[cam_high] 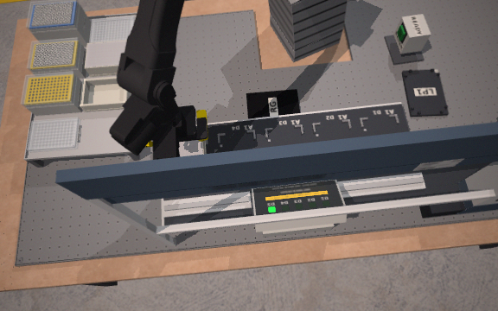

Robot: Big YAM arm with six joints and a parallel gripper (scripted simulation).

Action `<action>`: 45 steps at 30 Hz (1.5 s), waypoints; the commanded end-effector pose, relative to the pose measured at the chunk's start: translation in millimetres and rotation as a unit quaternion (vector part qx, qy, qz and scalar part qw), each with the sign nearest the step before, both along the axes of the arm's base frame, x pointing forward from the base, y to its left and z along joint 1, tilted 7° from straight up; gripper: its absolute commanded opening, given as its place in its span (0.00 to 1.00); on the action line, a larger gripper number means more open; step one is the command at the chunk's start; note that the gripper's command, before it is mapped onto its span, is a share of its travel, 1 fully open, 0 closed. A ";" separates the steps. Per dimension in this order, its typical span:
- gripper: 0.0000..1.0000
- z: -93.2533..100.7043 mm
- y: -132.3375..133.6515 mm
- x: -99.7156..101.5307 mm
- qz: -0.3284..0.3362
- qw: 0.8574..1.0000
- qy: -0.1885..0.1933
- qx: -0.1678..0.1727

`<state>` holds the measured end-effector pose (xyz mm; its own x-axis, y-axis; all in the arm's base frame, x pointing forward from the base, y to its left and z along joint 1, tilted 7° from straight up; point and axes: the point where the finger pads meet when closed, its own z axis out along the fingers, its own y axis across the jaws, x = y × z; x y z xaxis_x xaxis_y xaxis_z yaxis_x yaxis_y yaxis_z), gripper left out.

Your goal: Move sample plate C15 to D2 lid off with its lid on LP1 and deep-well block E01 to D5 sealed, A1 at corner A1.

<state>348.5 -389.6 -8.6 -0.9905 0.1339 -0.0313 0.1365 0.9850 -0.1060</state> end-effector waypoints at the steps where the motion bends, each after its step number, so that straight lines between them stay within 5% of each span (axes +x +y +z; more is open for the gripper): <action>1: 1.00 45.7 -14.1 26.5 0.004 0.999 -0.032 -0.033; 45: 1.00 107.5 -1.7 20.3 0.004 0.999 -0.030 -0.031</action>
<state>349.4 -384.0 62.3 -0.9903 0.1328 -0.0420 0.1368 0.9839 -0.1148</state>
